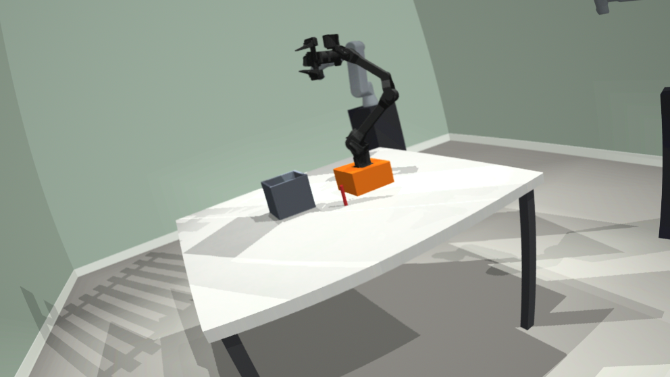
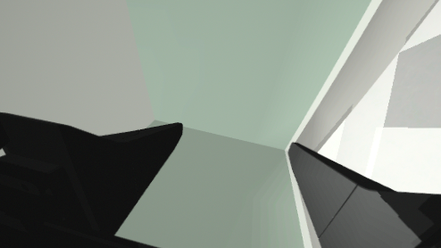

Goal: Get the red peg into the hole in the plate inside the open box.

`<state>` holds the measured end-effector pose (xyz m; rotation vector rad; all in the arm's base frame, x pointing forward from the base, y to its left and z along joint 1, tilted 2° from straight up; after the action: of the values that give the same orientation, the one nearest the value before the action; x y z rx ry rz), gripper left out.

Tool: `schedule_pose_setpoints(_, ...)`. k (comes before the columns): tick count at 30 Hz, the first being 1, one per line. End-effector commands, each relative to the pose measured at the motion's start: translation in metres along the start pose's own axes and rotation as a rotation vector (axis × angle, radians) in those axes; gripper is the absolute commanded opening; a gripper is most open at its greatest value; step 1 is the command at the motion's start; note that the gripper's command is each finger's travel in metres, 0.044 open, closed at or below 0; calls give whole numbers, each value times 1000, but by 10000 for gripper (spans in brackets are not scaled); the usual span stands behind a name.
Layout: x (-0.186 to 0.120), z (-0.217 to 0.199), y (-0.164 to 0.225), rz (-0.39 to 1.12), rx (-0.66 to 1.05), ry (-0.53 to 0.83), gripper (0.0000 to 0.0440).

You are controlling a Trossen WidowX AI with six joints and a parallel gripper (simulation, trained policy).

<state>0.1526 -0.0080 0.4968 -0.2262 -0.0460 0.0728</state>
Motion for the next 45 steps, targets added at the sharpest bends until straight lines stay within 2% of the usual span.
schedule_pose_setpoints(1, 7, -7, -3, 28, 82, 22, 432)
schedule_pose_setpoints(12, 40, -43, 0, 147, 389, 164, 429)
schedule_pose_setpoints(24, 73, -87, 26, 240, 647, 387, 426)
schedule_pose_setpoints(35, 92, -128, 64, 291, 795, 629, 425)
schedule_pose_setpoints(45, 96, -170, 105, 309, 848, 872, 427)
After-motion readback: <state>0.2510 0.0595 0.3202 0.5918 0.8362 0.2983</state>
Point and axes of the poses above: the point midway between the two fingers, 35 mm back from their tips, its own x axis out along the fingers, its own z axis across the jaws, y = z × x, the point moved 1 cm from there along -x, back along the fingers, and after that the axes turned 11 degrees about -x, right-handed, at the moved point
